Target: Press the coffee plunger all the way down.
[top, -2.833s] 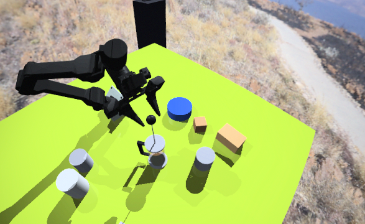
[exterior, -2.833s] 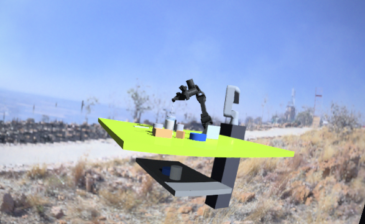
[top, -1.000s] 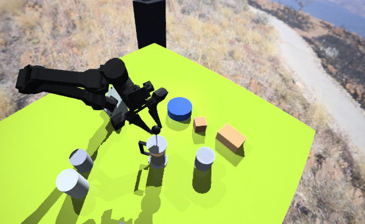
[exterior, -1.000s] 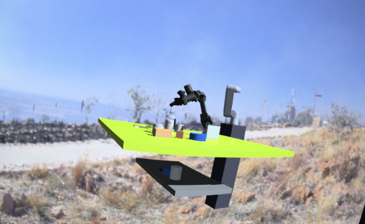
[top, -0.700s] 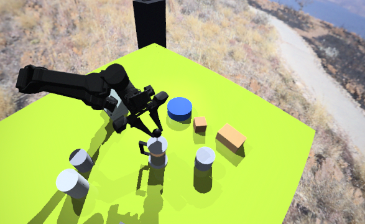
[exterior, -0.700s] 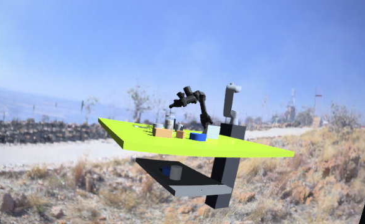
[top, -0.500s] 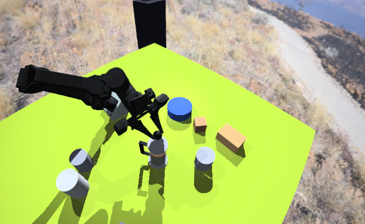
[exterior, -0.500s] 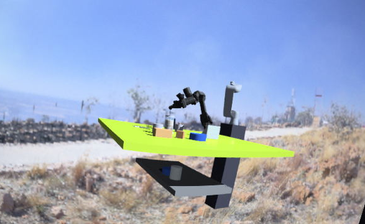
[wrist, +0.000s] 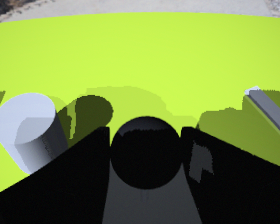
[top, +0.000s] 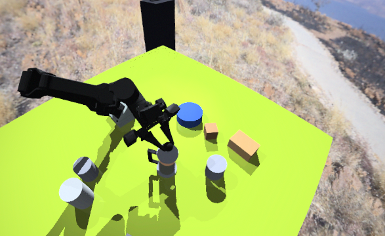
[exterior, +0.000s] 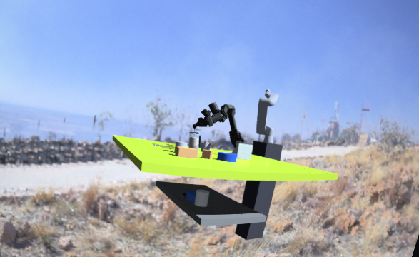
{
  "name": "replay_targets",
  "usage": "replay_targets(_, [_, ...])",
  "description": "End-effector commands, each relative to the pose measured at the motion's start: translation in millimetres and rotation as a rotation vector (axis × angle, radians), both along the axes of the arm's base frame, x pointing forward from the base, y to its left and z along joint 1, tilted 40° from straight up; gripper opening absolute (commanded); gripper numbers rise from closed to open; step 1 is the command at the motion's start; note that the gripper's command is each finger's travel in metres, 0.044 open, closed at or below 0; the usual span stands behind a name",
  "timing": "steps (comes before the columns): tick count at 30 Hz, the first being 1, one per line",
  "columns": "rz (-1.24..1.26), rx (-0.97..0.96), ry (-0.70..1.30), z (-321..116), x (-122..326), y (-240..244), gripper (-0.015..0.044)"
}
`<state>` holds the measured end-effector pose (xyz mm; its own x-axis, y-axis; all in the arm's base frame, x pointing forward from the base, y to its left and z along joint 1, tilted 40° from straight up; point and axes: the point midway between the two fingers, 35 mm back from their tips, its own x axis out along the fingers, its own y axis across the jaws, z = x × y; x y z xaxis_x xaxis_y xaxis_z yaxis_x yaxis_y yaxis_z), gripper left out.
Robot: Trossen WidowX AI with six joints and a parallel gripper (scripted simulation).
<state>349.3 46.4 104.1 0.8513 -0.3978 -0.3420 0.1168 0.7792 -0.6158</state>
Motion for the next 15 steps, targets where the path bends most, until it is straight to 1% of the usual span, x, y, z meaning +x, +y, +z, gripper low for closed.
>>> replay_targets(1, [-0.023, -0.025, 0.039, -11.6, -1.9, -9.6, 0.0114])
replay_targets(15, [-0.023, -0.025, 0.039, -12.2, -0.2, -7.9, 0.0114])
